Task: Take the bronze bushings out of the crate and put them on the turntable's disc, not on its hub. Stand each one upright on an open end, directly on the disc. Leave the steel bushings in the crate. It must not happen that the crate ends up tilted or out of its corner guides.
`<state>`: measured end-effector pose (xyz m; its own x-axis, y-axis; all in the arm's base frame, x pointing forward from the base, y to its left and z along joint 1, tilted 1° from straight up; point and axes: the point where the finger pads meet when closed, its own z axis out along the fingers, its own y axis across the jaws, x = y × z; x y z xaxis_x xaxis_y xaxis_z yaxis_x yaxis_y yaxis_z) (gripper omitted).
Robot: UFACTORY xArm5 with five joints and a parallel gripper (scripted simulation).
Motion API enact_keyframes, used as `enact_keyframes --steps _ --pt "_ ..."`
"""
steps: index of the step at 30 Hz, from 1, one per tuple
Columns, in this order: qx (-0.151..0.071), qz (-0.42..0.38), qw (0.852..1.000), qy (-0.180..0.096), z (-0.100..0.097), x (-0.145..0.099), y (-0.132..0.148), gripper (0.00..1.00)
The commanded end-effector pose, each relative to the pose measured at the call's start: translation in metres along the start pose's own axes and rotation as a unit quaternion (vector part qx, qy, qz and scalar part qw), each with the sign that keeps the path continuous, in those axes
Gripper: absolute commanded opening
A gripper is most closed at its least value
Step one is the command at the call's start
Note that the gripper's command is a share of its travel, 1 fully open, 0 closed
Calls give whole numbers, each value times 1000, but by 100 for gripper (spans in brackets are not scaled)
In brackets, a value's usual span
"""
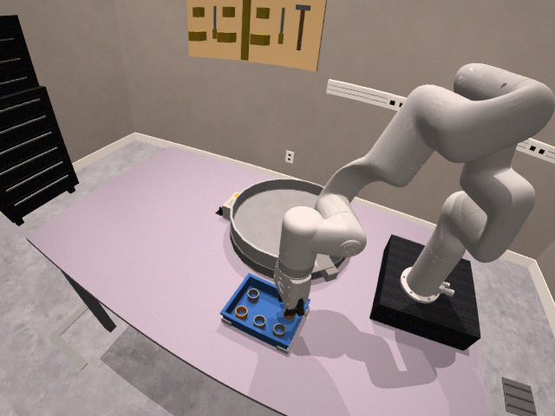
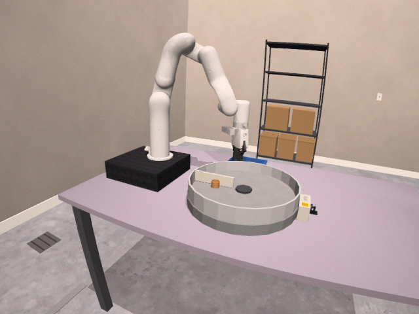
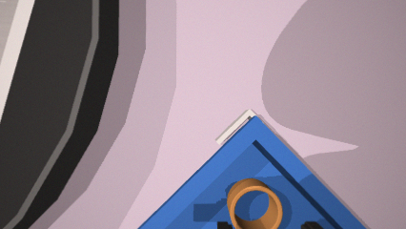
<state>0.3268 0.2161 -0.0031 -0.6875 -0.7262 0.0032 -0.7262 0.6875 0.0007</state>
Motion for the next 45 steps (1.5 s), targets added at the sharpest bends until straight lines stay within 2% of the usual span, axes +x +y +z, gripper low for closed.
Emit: enact_keyframes --steps 1,8,22,45 --pt "0 0 1000 -1 -1 -1 0 41" --pt "0 0 1000 -1 1 -1 0 41" --pt "0 0 1000 -1 18 -1 0 41" --pt "0 0 1000 -1 24 -1 0 41"
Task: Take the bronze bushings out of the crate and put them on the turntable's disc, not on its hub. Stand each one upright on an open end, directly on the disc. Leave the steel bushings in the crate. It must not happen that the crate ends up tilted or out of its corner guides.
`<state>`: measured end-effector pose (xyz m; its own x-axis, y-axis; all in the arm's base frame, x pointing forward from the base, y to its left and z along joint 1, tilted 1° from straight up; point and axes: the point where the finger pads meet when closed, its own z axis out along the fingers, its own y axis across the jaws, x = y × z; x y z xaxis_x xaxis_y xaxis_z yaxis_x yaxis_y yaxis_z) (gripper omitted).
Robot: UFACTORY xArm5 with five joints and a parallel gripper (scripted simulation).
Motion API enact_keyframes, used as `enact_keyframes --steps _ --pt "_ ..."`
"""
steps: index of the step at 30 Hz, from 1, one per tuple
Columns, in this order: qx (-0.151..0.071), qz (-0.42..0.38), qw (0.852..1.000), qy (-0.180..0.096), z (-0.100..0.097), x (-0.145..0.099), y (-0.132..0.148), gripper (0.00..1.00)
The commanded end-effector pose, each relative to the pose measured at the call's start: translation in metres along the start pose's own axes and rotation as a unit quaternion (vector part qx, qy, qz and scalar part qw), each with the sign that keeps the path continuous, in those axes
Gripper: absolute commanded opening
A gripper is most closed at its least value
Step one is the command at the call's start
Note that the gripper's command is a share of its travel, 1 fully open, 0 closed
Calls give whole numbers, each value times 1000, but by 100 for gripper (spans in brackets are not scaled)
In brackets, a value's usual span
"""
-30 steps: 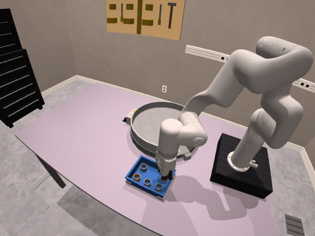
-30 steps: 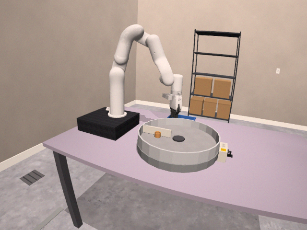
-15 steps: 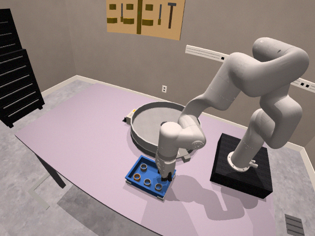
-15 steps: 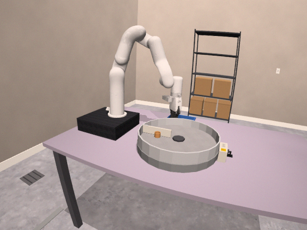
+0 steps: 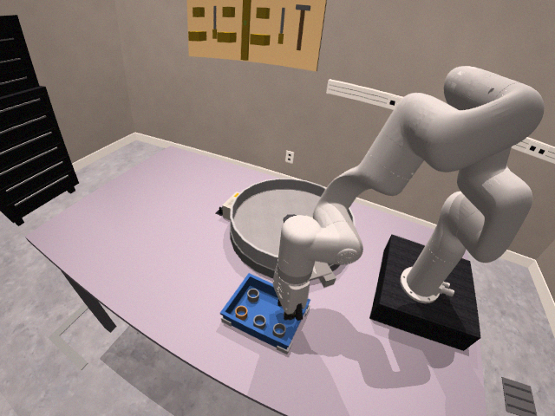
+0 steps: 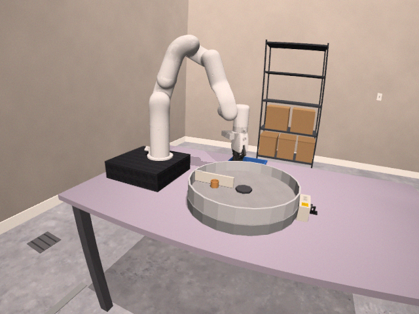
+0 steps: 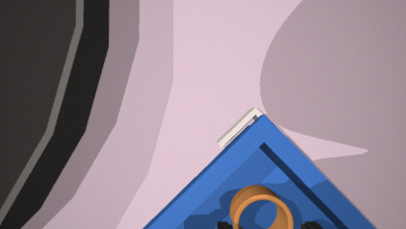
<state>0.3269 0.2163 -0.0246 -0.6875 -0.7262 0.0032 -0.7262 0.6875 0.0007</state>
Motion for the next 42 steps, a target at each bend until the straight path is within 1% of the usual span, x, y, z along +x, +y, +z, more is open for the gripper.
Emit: enact_keyframes --steps 1,15,30,31,42 --pt "0 0 1000 -1 4 -1 0 41" --pt "0 0 1000 -1 21 -1 0 41" --pt "0 0 1000 -1 22 -1 0 41" --pt "0 0 1000 -1 22 -1 0 0" --pt "0 0 1000 -1 22 -1 0 0"
